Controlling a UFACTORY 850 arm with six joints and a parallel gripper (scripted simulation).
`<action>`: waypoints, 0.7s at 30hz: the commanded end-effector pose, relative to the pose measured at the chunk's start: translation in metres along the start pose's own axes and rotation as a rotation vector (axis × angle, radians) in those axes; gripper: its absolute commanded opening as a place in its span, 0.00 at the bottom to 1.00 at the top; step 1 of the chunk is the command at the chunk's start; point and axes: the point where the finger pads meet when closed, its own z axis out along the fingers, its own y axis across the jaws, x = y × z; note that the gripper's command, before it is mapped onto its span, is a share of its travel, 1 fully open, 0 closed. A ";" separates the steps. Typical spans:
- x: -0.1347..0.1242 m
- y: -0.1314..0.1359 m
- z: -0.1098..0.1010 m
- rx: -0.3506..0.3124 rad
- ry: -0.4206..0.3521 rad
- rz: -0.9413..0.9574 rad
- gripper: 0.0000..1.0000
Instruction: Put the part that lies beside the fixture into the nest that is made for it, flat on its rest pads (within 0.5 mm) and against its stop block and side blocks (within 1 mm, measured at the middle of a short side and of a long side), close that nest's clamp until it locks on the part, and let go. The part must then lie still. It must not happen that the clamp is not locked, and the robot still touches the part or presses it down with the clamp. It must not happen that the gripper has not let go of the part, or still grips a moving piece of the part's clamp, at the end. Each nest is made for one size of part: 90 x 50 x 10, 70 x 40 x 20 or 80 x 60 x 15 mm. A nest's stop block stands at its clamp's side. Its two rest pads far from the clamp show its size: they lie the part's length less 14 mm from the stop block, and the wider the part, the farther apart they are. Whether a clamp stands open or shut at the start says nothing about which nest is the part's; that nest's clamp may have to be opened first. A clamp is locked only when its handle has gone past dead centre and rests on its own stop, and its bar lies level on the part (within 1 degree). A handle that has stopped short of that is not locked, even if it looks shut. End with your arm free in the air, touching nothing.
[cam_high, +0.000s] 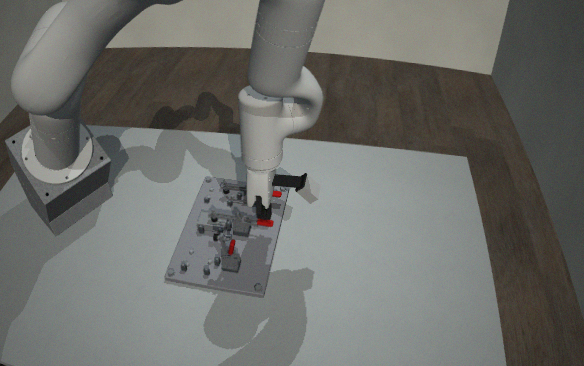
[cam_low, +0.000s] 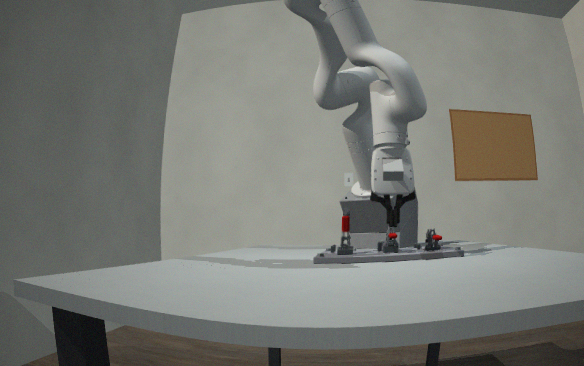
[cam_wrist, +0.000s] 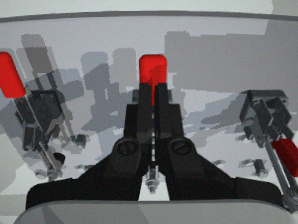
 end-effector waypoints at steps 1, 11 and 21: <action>0.001 0.000 -0.013 0.000 0.000 0.000 0.00; 0.001 0.000 -0.038 0.000 0.000 0.000 0.00; 0.001 0.000 -0.055 0.000 0.000 0.000 0.00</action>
